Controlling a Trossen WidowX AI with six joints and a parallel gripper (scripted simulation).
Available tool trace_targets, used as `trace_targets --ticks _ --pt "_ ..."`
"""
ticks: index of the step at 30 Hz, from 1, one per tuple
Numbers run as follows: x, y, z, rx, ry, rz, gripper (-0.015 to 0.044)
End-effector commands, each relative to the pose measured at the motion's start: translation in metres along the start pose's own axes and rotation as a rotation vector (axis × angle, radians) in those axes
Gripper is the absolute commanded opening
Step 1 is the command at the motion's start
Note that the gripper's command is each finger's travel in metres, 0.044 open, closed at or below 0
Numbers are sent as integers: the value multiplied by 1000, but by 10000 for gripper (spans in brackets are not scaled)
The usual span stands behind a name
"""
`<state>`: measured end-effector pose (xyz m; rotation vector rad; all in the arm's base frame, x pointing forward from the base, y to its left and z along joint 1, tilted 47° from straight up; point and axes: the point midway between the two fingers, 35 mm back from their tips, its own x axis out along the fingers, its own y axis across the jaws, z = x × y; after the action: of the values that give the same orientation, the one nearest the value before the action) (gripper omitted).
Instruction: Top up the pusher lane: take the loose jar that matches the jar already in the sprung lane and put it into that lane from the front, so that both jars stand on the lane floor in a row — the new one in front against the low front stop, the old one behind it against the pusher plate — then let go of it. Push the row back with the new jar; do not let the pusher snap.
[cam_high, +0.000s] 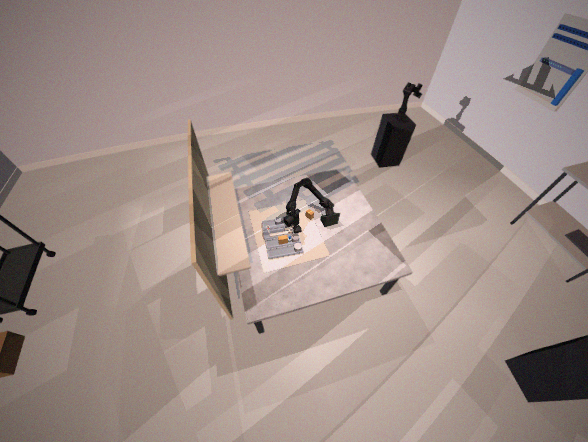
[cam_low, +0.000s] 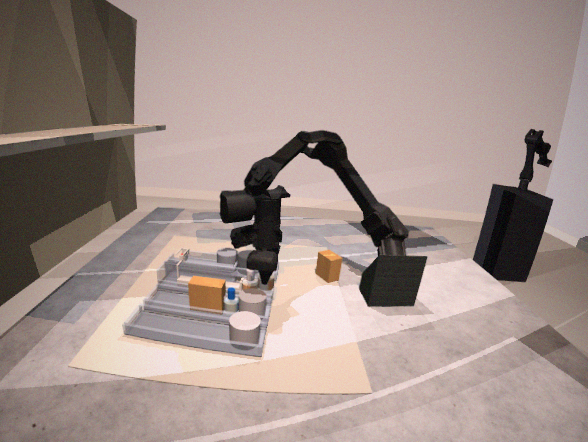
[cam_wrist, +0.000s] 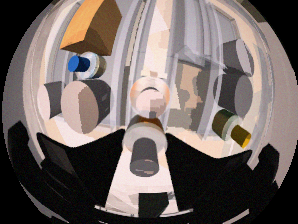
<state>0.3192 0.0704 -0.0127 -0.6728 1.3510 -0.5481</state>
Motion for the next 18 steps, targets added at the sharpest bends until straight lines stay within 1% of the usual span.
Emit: trace_targets --ticks 1,18 --pt "-4 -1 11 14 -24 -2 0" --pt "-6 -1 12 14 -24 -2 0"
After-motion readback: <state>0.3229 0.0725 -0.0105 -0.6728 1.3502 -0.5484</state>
